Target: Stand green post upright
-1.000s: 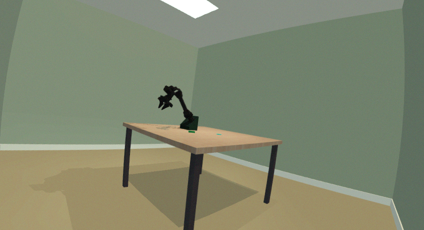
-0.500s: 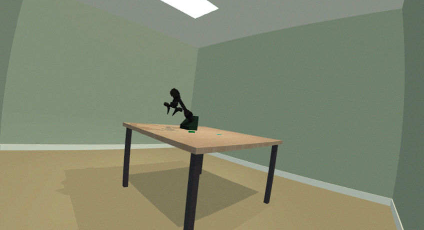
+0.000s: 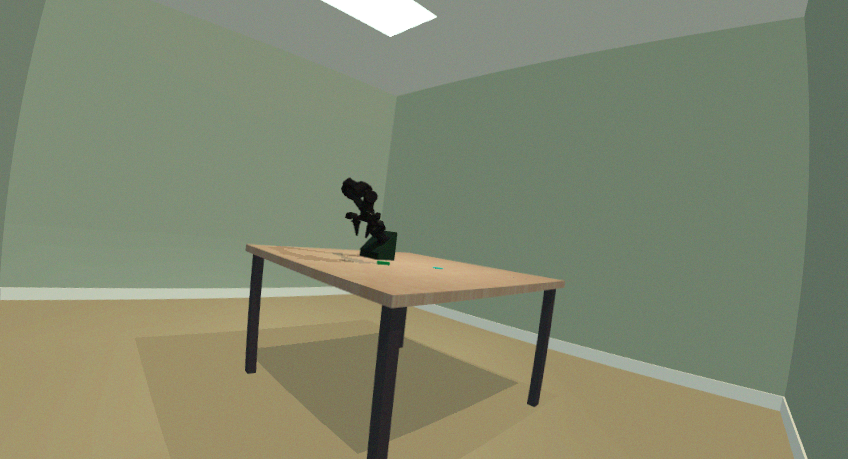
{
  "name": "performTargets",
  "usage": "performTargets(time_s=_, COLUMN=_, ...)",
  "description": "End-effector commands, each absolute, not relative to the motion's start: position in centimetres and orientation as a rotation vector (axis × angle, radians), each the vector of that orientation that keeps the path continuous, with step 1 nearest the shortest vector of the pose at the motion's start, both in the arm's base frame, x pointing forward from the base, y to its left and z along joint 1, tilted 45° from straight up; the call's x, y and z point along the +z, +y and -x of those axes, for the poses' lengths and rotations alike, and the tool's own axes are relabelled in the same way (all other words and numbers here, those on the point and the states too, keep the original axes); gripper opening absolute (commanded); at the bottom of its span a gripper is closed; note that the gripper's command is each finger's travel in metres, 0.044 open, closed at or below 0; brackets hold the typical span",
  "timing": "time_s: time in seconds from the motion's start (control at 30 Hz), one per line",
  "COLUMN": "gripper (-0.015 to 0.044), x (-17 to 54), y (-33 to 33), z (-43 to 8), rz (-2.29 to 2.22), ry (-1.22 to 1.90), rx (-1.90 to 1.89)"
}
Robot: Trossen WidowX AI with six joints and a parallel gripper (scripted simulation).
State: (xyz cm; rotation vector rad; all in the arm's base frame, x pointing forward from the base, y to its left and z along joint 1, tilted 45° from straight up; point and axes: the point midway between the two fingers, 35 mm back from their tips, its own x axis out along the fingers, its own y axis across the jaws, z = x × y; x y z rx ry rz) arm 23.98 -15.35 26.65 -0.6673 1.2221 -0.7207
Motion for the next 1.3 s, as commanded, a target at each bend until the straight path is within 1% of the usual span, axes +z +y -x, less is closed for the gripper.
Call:
performTargets(time_s=0.0, gripper=0.0233, x=24.4, y=-13.7, z=-24.7, rz=0.77, ry=1.306, rx=-0.59)
performTargets(time_s=0.4, gripper=0.0233, x=19.1, y=-8.7, z=-25.7, rz=1.084, ry=1.491, rx=-0.211)
performTargets(time_s=0.8, gripper=0.0233, x=14.7, y=-4.2, z=-24.7, rz=1.407, ry=1.625, rx=0.174)
performTargets(time_s=1.1, gripper=0.0233, x=14.4, y=-4.1, z=-24.6, rz=1.425, ry=1.631, rx=0.197)
performTargets(time_s=1.27, gripper=0.0233, x=10.8, y=-7.1, z=-25.8, rz=1.416, ry=1.628, rx=0.206)
